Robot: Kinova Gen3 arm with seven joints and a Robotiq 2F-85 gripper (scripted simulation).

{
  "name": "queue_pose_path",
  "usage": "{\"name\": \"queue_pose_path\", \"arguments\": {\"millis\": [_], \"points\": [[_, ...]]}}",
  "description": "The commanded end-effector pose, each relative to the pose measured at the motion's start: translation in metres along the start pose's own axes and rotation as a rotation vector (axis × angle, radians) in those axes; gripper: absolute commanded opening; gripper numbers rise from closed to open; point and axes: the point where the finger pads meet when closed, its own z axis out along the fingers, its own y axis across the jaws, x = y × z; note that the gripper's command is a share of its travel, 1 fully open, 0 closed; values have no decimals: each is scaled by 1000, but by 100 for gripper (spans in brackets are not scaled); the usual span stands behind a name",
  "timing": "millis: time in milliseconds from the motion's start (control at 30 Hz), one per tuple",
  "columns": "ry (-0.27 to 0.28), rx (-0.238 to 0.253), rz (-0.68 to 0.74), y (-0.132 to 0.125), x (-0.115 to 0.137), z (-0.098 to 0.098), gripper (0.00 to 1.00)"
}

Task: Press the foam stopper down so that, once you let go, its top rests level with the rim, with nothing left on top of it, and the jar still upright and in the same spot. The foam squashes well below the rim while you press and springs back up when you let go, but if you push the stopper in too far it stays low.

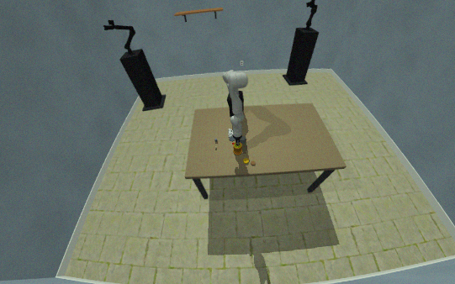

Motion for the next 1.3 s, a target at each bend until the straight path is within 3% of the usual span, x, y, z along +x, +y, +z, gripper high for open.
{"name": "queue_pose_path", "arguments": {"millis": [0,600,1267], "points": [[-1,3,1,-1,0,-7,0],[-1,3,1,-1,0,-47,0],[-1,3,1,-1,0,-51,0]]}}
